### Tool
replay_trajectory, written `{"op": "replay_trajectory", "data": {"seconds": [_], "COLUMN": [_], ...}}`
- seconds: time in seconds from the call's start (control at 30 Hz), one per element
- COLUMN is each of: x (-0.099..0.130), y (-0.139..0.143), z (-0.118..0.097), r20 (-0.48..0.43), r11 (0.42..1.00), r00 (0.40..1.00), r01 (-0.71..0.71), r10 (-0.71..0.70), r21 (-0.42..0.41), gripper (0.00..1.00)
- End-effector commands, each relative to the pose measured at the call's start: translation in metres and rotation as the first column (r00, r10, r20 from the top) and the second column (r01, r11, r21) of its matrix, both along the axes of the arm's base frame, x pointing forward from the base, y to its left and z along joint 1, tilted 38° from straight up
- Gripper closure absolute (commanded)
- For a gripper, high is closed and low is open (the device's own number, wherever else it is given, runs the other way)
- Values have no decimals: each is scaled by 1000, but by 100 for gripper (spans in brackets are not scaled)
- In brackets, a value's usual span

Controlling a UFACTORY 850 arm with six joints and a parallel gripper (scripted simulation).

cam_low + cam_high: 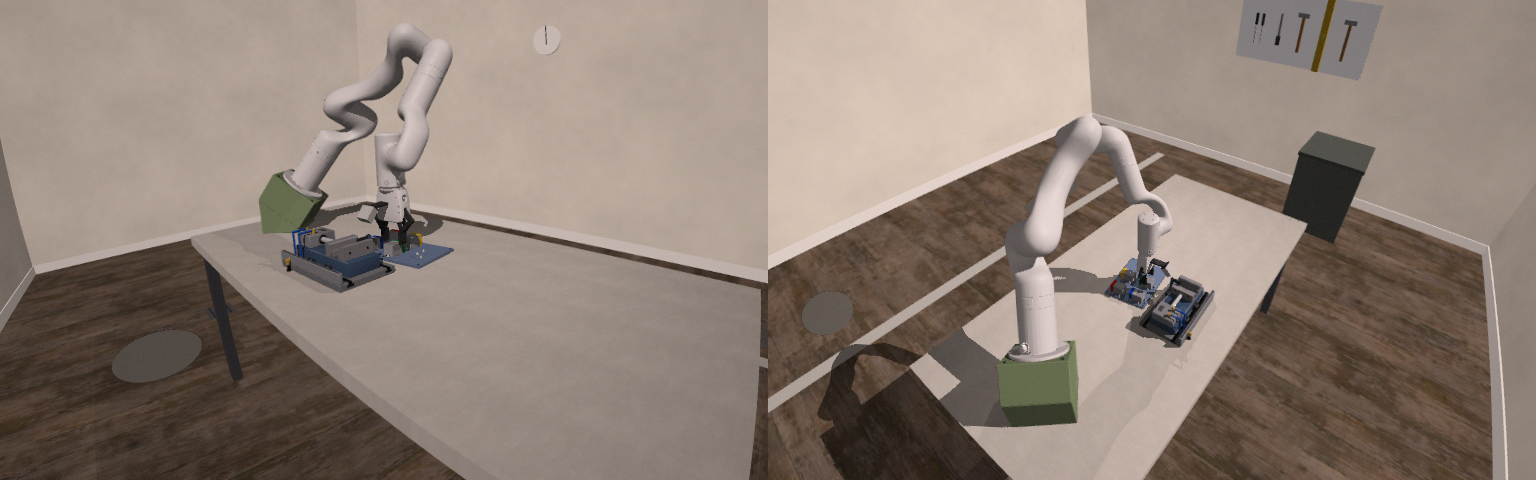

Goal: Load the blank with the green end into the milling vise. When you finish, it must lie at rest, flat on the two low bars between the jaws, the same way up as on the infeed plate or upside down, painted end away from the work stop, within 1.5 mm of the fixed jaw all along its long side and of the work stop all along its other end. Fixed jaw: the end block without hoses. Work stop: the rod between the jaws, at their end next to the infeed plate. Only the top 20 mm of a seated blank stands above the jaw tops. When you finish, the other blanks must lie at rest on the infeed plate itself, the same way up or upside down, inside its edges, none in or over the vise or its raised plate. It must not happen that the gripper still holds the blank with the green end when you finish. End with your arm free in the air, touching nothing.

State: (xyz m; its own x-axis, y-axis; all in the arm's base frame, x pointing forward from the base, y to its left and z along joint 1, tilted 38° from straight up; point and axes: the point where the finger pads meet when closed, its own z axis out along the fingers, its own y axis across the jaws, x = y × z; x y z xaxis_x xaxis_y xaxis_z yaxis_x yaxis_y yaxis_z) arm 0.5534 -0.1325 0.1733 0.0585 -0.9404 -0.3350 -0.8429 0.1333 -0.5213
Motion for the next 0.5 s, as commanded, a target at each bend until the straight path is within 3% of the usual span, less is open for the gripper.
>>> {"op": "replay_trajectory", "data": {"seconds": [0.0,0.47], "x": [1,3], "y": [0,1], "z": [-1,-4], "r20": [1,1], "r11": [1000,1000], "r00": [1000,1000], "r01": [0,0], "r10": [0,0], "r21": [-1,-1], "gripper": [31,31]}}
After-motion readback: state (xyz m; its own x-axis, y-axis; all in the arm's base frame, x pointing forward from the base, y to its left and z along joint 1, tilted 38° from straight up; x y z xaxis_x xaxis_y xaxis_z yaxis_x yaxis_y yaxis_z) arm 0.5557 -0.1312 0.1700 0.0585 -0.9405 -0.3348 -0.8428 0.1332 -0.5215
